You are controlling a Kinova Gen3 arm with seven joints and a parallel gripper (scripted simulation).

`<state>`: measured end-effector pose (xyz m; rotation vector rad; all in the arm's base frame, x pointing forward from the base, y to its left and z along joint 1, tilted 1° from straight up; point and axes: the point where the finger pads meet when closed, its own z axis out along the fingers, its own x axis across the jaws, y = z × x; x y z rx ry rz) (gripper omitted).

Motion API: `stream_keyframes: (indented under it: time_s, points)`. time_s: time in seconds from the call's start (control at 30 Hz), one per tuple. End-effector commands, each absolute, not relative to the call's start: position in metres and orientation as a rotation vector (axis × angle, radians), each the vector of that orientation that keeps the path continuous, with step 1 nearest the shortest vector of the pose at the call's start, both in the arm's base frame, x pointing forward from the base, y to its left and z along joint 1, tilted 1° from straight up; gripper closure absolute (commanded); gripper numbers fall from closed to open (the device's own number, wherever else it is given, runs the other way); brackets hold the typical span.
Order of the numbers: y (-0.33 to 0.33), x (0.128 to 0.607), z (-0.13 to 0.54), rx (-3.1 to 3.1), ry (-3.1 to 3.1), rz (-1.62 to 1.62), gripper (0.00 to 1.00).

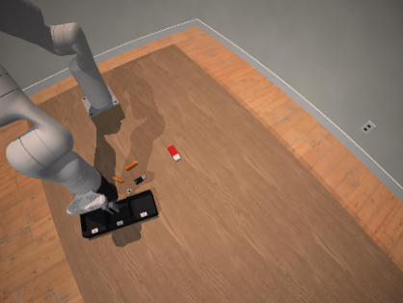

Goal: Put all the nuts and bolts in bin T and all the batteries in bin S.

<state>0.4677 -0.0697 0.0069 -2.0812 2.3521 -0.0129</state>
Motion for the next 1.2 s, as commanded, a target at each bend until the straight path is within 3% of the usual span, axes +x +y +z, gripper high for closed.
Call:
stream_keyframes:
  time_s: [0.0, 0.6, 1.17]
  points:
    - [-0.066, 0.469, 0.009, -2.078, 2.352, -0.019, 0.69]
    - [0.013, 0.478, 0.009, -2.078, 2.351, -0.019, 0.69]
    - [0.013, 0.479, -0.021, -2.078, 2.351, -0.019, 0.69]
